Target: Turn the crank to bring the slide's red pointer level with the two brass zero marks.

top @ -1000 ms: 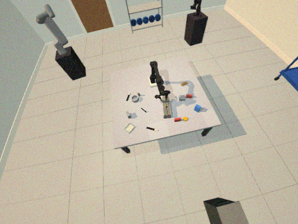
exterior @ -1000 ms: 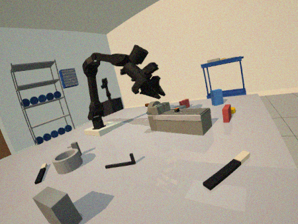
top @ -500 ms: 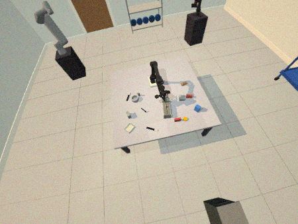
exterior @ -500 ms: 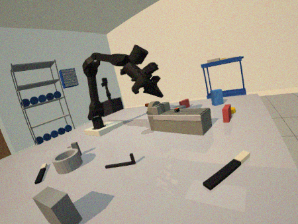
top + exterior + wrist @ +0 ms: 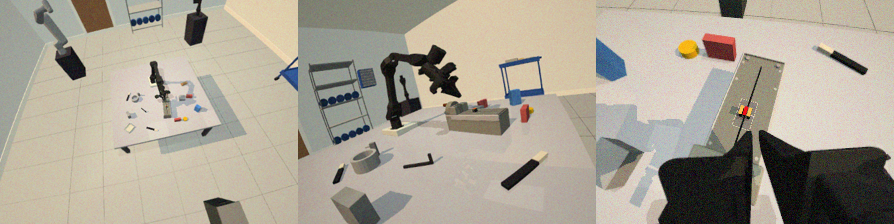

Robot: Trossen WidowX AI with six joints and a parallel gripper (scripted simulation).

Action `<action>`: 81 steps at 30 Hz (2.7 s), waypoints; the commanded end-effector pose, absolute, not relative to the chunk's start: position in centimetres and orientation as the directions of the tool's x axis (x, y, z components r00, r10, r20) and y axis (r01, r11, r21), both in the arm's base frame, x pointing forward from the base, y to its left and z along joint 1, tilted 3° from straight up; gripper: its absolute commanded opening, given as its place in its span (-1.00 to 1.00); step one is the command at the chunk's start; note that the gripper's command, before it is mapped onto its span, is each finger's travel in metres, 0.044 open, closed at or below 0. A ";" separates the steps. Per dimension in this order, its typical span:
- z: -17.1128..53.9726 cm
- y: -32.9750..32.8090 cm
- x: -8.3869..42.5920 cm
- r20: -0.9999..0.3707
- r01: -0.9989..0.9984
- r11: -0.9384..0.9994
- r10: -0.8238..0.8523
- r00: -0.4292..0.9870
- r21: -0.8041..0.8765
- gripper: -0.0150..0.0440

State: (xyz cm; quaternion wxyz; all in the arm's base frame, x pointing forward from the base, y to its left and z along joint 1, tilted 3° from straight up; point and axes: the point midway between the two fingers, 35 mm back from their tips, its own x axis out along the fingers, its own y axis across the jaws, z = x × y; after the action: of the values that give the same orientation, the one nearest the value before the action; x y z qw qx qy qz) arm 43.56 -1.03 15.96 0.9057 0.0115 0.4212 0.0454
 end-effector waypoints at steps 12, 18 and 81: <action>16.0 -1.0 43.6 -0.762 -0.072 0.996 0.092 0.641 0.059 0.84; 16.0 -1.0 43.6 -0.762 -0.072 0.996 0.092 0.641 0.059 0.73; 16.0 -1.0 43.6 -0.762 -0.073 0.996 0.092 0.641 0.059 -0.16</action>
State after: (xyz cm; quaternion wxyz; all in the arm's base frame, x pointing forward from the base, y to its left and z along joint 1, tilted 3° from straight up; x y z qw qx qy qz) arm 43.56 -1.03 15.97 0.9058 0.0115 0.4211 0.0453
